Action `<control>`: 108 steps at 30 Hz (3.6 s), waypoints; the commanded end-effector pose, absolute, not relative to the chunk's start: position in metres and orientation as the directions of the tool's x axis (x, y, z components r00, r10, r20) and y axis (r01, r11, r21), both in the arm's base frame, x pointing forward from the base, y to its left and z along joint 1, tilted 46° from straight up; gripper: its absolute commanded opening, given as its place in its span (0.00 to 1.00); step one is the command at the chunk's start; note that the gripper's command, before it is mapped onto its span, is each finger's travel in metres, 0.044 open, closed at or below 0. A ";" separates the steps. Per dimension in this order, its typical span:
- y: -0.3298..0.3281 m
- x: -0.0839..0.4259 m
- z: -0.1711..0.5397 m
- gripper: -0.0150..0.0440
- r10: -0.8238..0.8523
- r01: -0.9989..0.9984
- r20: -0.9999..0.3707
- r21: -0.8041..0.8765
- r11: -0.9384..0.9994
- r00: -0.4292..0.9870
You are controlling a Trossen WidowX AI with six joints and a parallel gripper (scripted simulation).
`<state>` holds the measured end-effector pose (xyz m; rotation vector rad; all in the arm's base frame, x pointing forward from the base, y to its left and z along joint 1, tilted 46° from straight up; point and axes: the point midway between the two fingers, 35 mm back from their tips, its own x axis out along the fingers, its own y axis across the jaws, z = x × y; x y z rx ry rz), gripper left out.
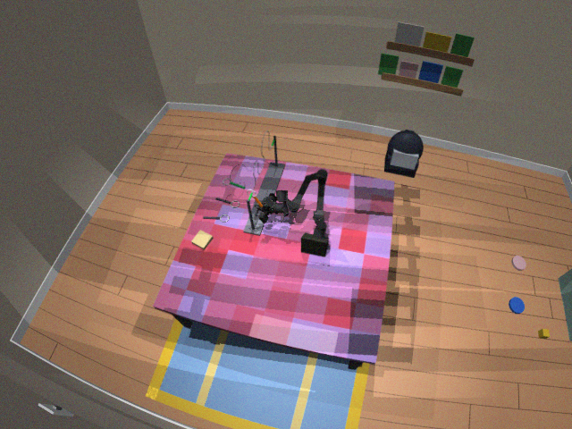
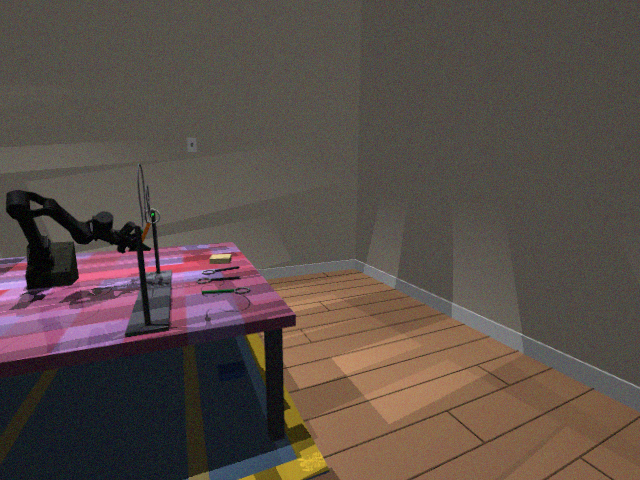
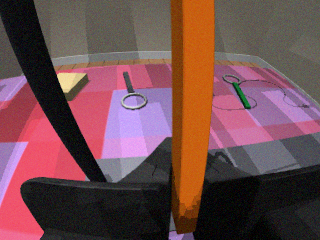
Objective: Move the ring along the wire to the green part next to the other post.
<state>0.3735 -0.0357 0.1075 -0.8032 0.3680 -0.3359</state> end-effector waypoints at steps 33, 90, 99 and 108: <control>-0.039 0.373 0.084 0.00 -0.422 0.153 -0.187 -0.744 0.651 0.887; -0.016 0.328 0.094 0.57 -0.420 0.149 -0.189 -0.744 0.651 0.888; -0.003 0.289 0.098 0.97 -0.420 0.149 -0.188 -0.745 0.650 0.888; -0.003 0.289 0.098 1.00 -0.420 0.149 -0.188 -0.745 0.650 0.888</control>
